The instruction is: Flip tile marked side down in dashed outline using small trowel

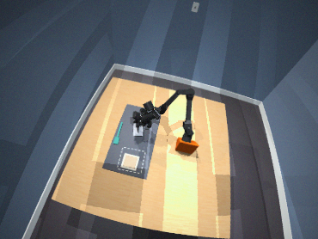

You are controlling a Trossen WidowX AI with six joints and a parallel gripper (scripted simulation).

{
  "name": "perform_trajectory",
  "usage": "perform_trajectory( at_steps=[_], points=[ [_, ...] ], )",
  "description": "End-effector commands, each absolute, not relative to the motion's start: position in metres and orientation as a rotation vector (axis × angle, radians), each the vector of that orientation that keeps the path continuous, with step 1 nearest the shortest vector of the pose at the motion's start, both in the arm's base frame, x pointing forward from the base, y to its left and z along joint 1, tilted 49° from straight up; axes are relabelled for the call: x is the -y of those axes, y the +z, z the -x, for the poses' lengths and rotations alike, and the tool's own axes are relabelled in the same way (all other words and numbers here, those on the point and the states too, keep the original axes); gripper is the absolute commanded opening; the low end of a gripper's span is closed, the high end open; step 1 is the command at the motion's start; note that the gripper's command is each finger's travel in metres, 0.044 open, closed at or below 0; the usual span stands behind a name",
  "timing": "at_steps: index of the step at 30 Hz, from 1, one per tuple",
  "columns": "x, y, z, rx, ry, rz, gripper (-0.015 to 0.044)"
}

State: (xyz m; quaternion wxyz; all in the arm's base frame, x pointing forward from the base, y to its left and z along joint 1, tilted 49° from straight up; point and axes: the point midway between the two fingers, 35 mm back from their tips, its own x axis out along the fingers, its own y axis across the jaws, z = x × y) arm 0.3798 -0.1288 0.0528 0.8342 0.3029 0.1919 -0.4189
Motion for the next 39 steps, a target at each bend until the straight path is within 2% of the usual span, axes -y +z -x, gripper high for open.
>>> perform_trajectory(
  at_steps=[1, 20, 39],
  points=[
    [0.141, 0.072, -0.384, -0.411, -0.851, -0.641, 0.0],
    [0.21, 0.134, -0.353, -0.493, -0.749, -0.617, 0.0],
    [0.213, 0.136, -0.352, -0.494, -0.745, -0.616, 0.0]
  ],
)
